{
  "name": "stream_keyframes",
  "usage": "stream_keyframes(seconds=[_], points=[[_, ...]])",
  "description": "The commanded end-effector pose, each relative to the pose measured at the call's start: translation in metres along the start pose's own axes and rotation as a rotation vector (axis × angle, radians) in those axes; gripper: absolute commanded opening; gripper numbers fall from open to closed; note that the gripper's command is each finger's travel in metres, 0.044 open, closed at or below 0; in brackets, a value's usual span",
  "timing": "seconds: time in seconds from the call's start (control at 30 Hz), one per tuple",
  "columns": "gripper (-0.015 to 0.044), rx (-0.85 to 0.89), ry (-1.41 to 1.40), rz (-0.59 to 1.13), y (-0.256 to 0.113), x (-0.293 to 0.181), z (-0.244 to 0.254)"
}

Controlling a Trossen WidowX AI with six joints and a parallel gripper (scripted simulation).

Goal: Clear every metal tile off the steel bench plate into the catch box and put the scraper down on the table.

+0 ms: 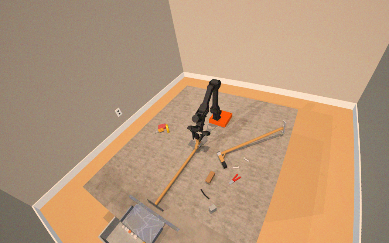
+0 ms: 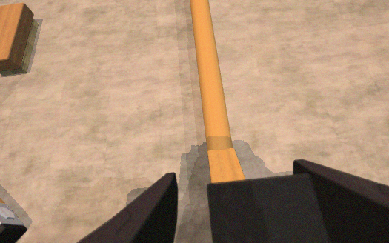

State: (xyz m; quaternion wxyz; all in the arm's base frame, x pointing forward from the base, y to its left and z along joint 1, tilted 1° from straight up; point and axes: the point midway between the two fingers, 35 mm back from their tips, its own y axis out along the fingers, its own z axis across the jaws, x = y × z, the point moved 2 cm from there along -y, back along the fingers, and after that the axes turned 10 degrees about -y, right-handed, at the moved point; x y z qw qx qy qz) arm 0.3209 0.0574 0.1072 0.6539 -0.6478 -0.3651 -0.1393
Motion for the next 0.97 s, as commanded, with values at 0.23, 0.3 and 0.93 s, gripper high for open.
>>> stream_keyframes(seconds=[0.23, 0.3, 0.93], points=[[0.044, -0.001, 0.0, 0.0, -0.012, 0.009, -0.002], [0.044, -0.001, 0.0, 0.0, -0.017, 0.013, -0.002], [0.044, 0.0, 0.0, 0.001, -0.066, 0.037, -0.007]])
